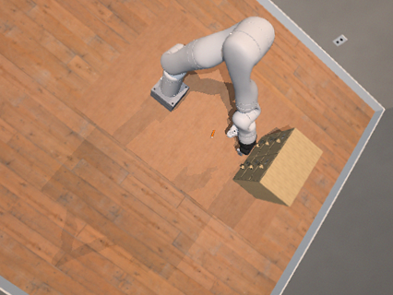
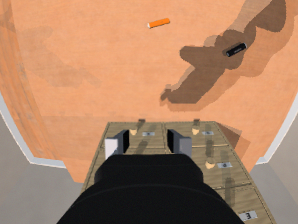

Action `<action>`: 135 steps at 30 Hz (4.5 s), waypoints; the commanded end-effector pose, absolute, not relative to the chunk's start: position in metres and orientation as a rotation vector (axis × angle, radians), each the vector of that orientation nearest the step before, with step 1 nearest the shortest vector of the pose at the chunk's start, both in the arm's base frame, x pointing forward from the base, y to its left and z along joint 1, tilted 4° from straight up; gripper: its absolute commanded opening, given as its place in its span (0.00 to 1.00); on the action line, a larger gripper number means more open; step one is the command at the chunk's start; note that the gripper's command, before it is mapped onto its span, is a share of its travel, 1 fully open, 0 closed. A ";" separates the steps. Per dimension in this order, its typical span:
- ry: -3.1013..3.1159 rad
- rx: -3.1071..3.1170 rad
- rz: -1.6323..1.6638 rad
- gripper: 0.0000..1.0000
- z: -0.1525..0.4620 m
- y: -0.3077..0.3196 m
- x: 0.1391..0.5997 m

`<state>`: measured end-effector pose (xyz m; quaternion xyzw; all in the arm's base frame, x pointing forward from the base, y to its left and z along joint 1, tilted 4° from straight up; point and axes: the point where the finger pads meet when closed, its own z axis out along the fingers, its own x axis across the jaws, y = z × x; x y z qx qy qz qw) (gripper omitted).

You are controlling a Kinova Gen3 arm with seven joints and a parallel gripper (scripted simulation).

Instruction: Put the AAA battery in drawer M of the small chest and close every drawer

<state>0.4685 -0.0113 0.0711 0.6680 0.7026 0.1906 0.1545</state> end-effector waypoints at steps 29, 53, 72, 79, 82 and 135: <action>1.883 1.810 0.708 1.00 0.048 -0.013 0.476; 1.799 1.734 0.805 1.00 0.036 -0.012 0.484; 1.742 1.681 0.866 1.00 0.028 -0.011 0.489; 1.722 1.664 0.886 1.00 0.026 -0.011 0.491; 1.715 1.657 0.894 1.00 0.024 -0.011 0.491; 1.659 1.607 0.947 1.00 0.017 -0.010 0.496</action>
